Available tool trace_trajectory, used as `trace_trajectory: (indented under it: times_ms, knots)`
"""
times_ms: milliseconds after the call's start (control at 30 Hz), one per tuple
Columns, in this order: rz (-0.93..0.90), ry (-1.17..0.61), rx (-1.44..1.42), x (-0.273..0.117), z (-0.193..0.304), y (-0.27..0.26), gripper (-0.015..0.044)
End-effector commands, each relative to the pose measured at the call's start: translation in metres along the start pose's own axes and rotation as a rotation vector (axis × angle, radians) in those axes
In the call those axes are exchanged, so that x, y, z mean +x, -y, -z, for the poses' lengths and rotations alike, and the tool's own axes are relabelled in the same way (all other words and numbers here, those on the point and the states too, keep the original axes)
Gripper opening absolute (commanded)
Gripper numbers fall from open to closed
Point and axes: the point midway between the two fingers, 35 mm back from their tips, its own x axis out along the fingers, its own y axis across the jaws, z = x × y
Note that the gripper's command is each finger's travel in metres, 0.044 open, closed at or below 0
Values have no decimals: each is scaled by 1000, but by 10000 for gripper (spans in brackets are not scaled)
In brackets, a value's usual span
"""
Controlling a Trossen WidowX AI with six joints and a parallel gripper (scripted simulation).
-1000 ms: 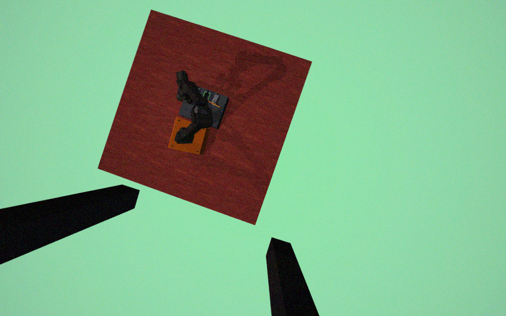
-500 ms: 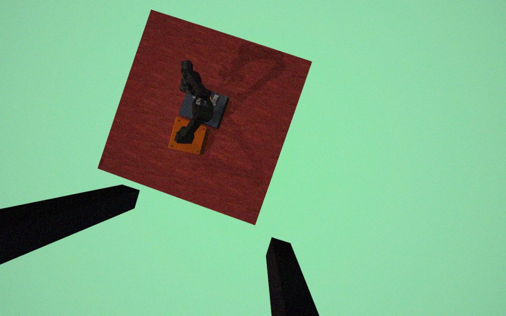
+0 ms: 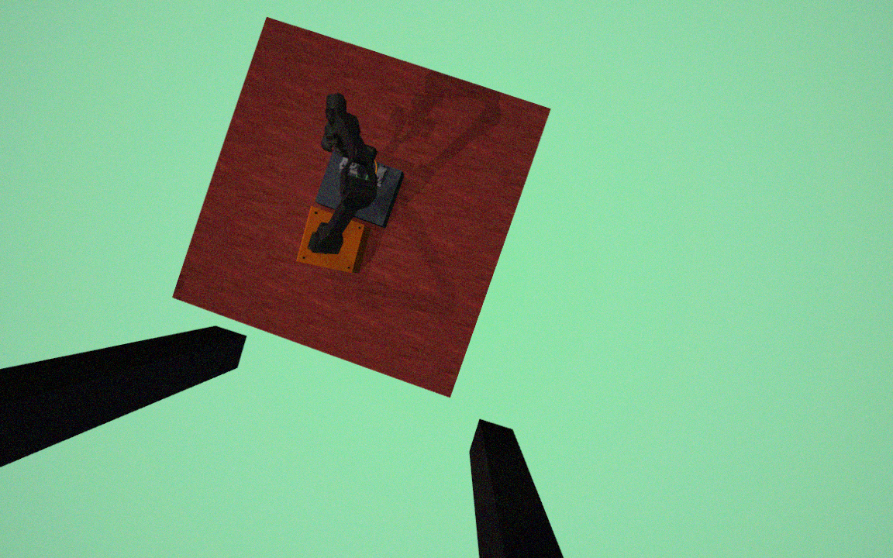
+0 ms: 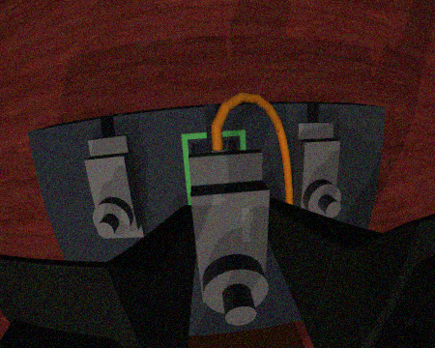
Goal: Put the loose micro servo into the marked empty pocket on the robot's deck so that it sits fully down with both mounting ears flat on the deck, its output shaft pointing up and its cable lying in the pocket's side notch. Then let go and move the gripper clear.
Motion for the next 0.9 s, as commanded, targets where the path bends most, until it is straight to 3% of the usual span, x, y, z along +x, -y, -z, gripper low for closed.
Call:
trace_trajectory:
  times_ms: [0, 867]
  knots:
    - [4, -1, -6, 4, -2, 0, 0]
    - [5, -1, -6, 23, -2, 1, 0]
